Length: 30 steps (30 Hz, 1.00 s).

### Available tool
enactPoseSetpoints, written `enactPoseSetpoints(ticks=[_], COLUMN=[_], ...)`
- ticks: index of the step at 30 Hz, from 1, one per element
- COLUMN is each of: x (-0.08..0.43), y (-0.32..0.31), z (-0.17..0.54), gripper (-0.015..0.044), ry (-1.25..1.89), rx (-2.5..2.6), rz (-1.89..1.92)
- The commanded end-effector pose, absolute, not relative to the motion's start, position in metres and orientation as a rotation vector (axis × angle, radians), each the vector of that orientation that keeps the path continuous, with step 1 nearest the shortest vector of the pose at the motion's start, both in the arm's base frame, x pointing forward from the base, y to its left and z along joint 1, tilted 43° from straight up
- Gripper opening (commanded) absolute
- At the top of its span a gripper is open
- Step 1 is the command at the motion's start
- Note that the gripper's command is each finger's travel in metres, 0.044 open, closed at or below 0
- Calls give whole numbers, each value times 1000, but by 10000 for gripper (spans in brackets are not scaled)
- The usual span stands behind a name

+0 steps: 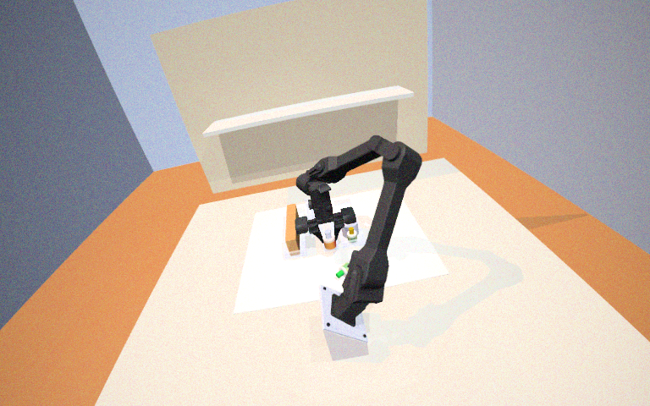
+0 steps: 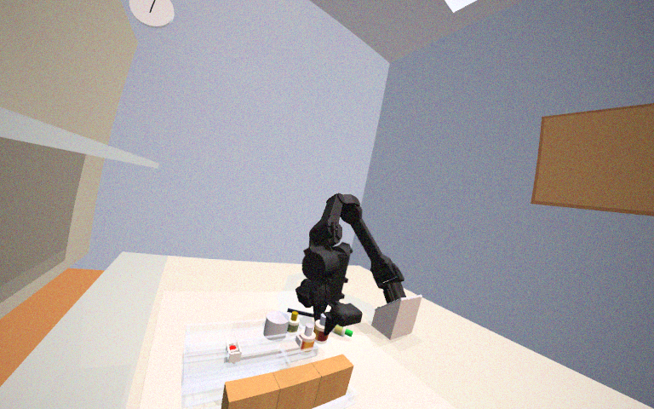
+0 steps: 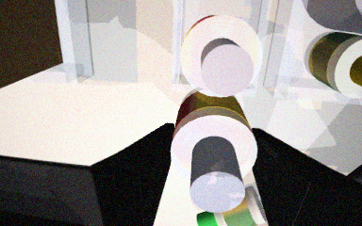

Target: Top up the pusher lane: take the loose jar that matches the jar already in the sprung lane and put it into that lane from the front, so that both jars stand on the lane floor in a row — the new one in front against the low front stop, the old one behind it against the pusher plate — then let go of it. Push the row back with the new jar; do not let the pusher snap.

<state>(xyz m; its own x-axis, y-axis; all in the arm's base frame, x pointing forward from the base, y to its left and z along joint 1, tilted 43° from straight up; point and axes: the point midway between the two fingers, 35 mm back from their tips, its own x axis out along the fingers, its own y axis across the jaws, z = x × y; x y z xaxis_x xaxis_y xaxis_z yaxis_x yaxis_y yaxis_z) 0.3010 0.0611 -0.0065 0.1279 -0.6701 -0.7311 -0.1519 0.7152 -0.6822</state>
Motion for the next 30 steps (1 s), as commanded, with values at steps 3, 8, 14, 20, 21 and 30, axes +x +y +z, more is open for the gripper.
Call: enactPoseSetpoints(ticks=[3, 8, 14, 20, 21, 30], x=[311, 313, 316, 319, 319, 323], y=[63, 64, 64, 65, 65, 65], z=[-4, -4, -4, -4, -4, -3], gripper=[0, 0, 0, 0, 0, 0], ry=[1399, 1399, 1399, 1399, 1399, 1399], rx=[-718, -718, -718, -718, -718, -718], rz=[-430, -430, -430, -430, -430, -430])
